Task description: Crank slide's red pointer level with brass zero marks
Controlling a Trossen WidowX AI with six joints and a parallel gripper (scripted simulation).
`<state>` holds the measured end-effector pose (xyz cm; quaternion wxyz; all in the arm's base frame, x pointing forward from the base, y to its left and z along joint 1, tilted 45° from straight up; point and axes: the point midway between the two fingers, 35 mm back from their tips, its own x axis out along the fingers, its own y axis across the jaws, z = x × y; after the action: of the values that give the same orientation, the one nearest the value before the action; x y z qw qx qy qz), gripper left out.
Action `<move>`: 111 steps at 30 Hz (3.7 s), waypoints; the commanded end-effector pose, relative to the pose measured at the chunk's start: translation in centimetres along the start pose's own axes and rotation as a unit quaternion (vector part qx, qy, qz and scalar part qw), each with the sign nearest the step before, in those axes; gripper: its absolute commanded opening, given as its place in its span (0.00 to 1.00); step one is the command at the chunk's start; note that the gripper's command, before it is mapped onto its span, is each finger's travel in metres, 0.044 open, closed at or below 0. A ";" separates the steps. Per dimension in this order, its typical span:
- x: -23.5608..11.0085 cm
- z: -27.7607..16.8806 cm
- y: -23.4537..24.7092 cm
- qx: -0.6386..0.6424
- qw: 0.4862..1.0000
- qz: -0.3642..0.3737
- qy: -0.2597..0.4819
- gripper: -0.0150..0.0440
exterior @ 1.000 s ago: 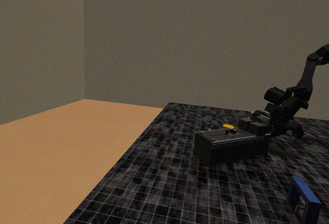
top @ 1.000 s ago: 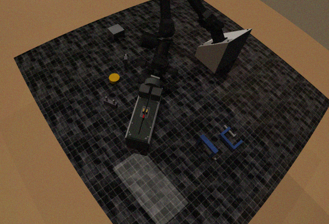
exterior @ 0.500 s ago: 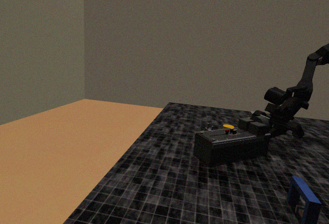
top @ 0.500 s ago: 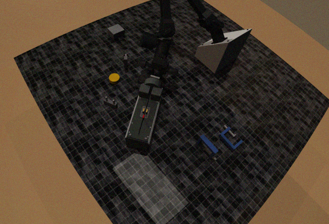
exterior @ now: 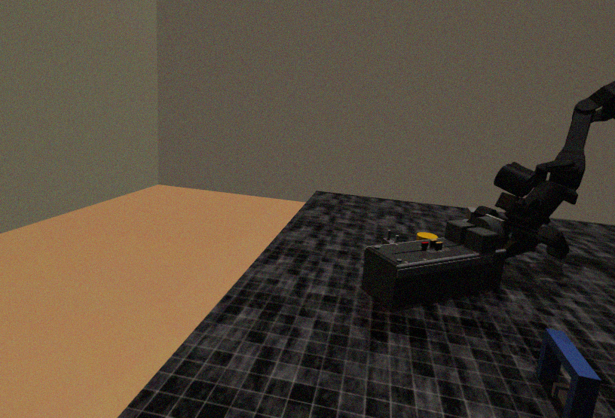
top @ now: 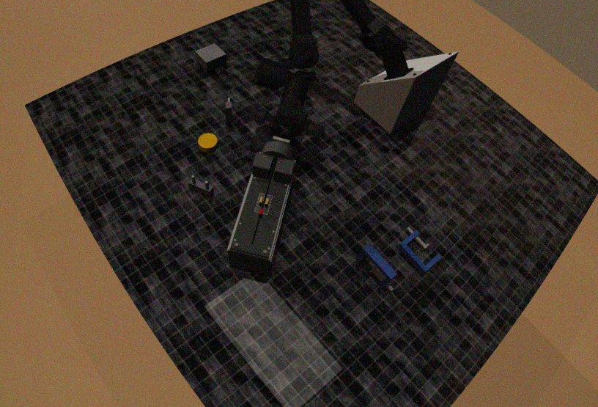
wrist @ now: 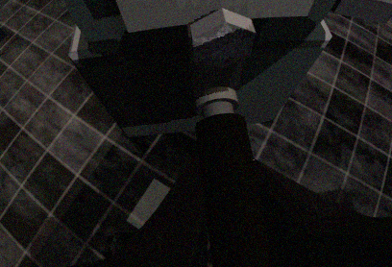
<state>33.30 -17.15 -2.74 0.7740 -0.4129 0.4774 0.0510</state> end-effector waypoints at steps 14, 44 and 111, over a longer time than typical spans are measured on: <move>0.0 0.0 1.0 -0.001 1.000 0.012 0.001 0.25; -0.2 0.1 1.4 -0.001 1.000 0.012 0.001 0.25; -4.4 4.3 0.8 0.000 1.000 0.012 0.000 0.25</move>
<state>33.16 -12.18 0.29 0.7691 -0.4049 0.4902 0.0657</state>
